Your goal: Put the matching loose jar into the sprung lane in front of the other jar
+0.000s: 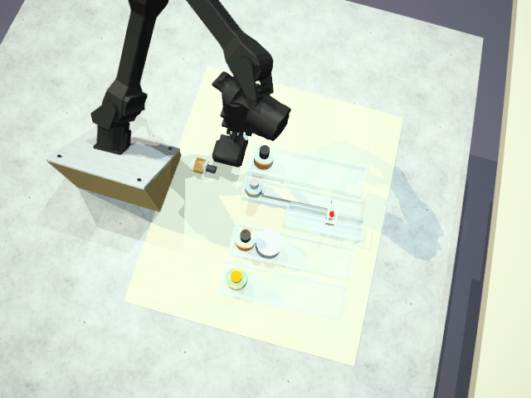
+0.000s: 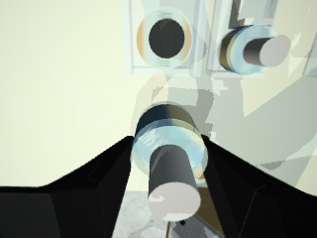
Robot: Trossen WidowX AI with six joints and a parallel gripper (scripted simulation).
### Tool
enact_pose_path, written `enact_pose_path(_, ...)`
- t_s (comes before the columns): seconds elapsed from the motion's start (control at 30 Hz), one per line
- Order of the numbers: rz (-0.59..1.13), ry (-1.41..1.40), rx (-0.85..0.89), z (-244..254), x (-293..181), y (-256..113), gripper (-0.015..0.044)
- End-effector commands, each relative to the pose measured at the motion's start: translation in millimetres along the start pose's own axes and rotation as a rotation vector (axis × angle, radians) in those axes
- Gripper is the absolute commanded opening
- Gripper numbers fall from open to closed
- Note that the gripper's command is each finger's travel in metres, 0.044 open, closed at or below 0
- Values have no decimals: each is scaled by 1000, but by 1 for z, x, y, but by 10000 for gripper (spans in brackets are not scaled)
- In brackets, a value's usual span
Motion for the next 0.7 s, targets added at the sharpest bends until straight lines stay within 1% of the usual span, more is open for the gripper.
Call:
enact_pose_path(0.0, 5, -13, -2, -26, 2, 11, 0)
enact_pose_path(0.33, 4, -41, -1, -78, -1, 37, 0)
enact_pose_path(0.53, 4, -42, -1, -79, -1, 40, 0)
enact_pose_path(0.67, 4, -42, -1, -79, -1, 51, 0)
Point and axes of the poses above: the point midway between the two fingers, 35 mm back from their tips, its own y axis out along the fingers, its own z axis across the jaws, x = y × z, the point moved 8 cm from there along -y, back along the fingers, and after that the axes turned 8 degrees about -y, right-handed, at the moved point
